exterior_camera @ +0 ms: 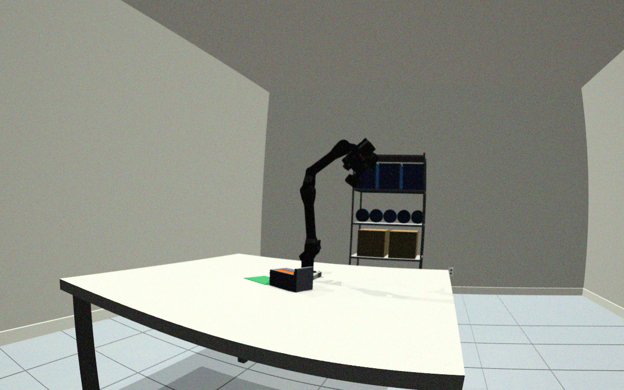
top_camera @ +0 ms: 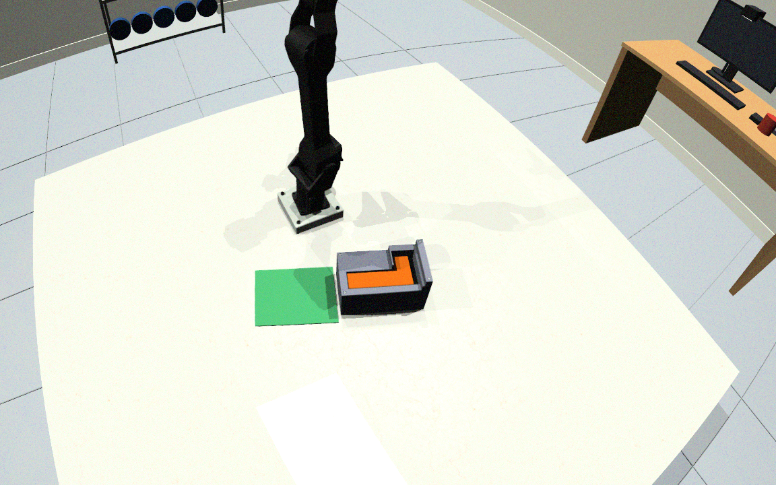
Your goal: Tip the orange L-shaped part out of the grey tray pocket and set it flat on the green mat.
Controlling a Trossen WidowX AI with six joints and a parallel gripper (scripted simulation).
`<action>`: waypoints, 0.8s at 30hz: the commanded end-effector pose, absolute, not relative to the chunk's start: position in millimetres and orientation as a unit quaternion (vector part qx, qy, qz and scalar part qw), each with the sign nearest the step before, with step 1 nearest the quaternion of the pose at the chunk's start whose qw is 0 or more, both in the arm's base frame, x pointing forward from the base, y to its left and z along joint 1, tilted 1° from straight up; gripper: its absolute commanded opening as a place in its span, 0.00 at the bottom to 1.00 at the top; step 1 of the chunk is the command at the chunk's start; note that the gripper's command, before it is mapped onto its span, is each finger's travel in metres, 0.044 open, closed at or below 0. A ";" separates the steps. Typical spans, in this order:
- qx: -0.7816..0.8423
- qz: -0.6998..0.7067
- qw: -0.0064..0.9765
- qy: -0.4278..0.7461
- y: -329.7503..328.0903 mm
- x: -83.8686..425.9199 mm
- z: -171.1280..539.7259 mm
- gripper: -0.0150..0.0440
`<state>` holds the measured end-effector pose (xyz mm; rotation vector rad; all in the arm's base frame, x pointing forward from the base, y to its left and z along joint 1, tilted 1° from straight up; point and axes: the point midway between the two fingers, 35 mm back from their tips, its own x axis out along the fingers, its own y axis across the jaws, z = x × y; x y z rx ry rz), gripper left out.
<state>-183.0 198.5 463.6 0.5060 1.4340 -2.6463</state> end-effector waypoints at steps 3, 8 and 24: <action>0.197 -0.886 0.014 0.419 214.5 -172.0 453.6 0.80; 0.293 -0.927 -0.128 0.197 266.4 -116.1 411.0 0.58; 0.246 -0.598 -0.595 -0.479 278.6 125.3 273.0 0.56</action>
